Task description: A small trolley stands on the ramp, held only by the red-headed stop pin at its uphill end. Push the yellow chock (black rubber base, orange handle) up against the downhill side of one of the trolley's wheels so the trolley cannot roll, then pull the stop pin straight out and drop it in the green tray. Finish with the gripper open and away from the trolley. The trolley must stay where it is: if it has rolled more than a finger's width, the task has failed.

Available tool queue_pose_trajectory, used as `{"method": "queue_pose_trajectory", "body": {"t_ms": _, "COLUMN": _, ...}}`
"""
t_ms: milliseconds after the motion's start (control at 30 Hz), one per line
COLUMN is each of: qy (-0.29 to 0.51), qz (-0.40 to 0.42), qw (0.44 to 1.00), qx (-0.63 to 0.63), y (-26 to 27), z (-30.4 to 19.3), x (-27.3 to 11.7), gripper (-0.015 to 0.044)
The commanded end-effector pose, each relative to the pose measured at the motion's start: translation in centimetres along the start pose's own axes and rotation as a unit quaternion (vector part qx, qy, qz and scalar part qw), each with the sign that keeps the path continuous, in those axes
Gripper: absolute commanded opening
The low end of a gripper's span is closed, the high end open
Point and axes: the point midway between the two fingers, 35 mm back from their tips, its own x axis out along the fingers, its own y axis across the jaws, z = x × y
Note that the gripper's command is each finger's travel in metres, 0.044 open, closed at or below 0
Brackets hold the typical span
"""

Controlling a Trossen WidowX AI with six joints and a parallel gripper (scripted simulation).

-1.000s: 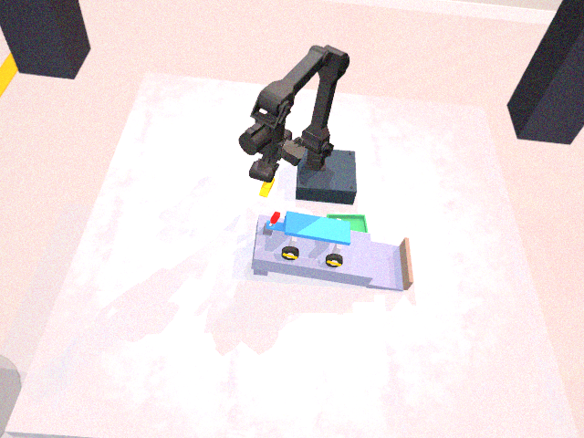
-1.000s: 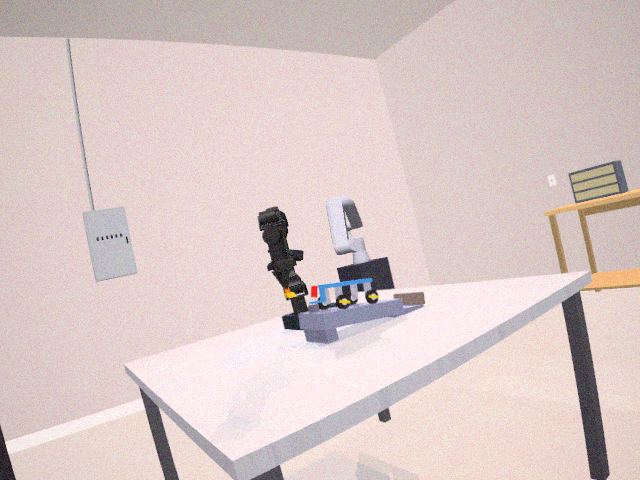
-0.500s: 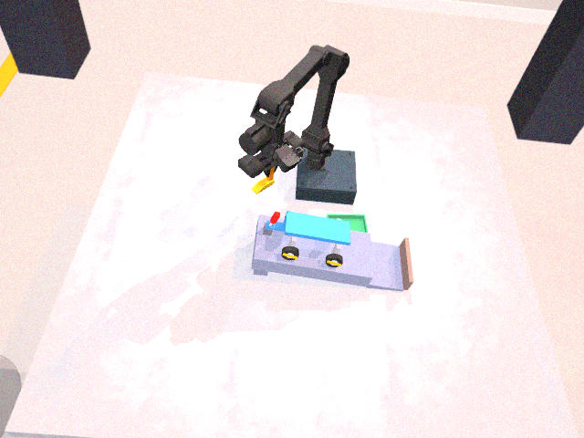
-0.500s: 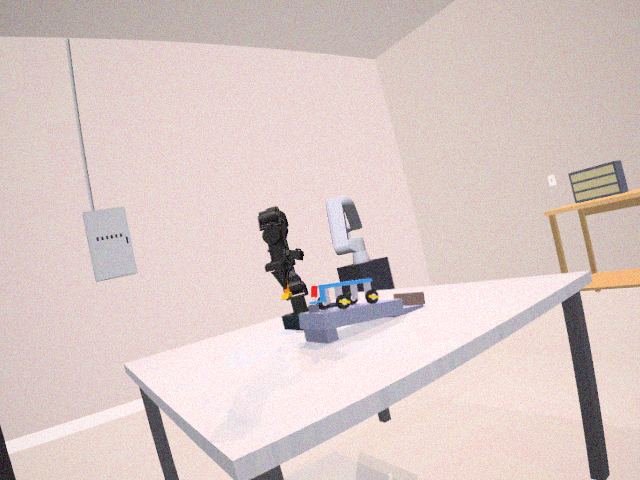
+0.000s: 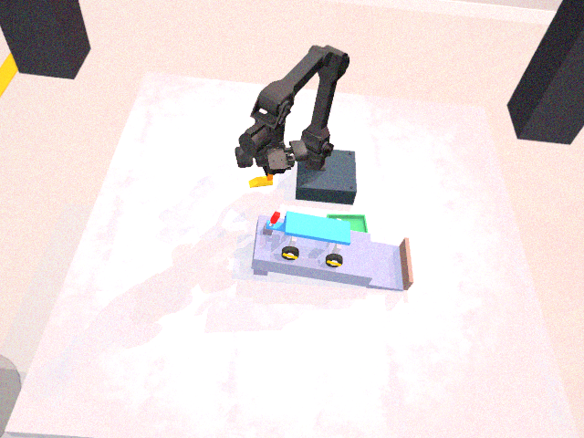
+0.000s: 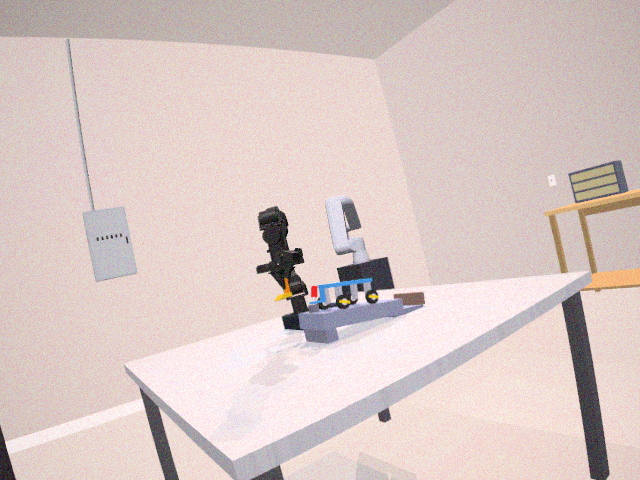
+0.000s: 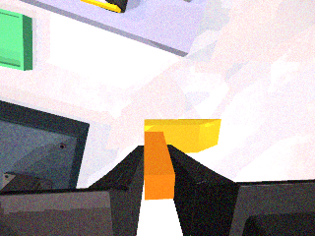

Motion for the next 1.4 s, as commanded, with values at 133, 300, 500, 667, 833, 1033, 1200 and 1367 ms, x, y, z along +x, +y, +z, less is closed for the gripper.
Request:
{"method": "queue_pose_trajectory", "body": {"t_ms": 133, "qy": 0.002, "qz": 0.002, "qw": 0.994, "qx": 0.11, "y": 0.0, "z": 0.0, "x": 0.0, "gripper": 0.0}}
{"method": "queue_pose_trajectory", "body": {"t_ms": 300, "qy": 0.002, "qz": 0.002, "qw": 0.994, "qx": 0.11, "y": 0.0, "z": 0.0, "x": 0.0, "gripper": 0.0}}
{"method": "queue_pose_trajectory", "body": {"t_ms": 500, "qy": 0.001, "qz": 0.003, "qw": 0.991, "qx": 0.134, "y": 1.5, "z": 0.9, "x": 0.1, "gripper": 0.0}}
{"method": "queue_pose_trajectory", "body": {"t_ms": 667, "qy": 0.001, "qz": 0.004, "qw": 0.989, "qx": 0.144, "y": 2.9, "z": 1.9, "x": 0.3, "gripper": 0.0}}
{"method": "queue_pose_trajectory", "body": {"t_ms": 833, "qy": 0.001, "qz": 0.004, "qw": 0.989, "qx": 0.147, "y": 4.4, "z": 2.7, "x": 0.5, "gripper": 0.0}}
{"method": "queue_pose_trajectory", "body": {"t_ms": 1033, "qy": 0.0, "qz": 0.005, "qw": 0.989, "qx": 0.147, "y": 6.1, "z": 3.8, "x": 0.7, "gripper": 0.0}}
{"method": "queue_pose_trajectory", "body": {"t_ms": 1200, "qy": 0.0, "qz": 0.006, "qw": 0.989, "qx": 0.147, "y": 7.6, "z": 4.6, "x": 0.8, "gripper": 0.0}}
{"method": "queue_pose_trajectory", "body": {"t_ms": 1367, "qy": 0.0, "qz": 0.007, "qw": 0.989, "qx": 0.147, "y": 9.0, "z": 5.5, "x": 0.9, "gripper": 0.0}}
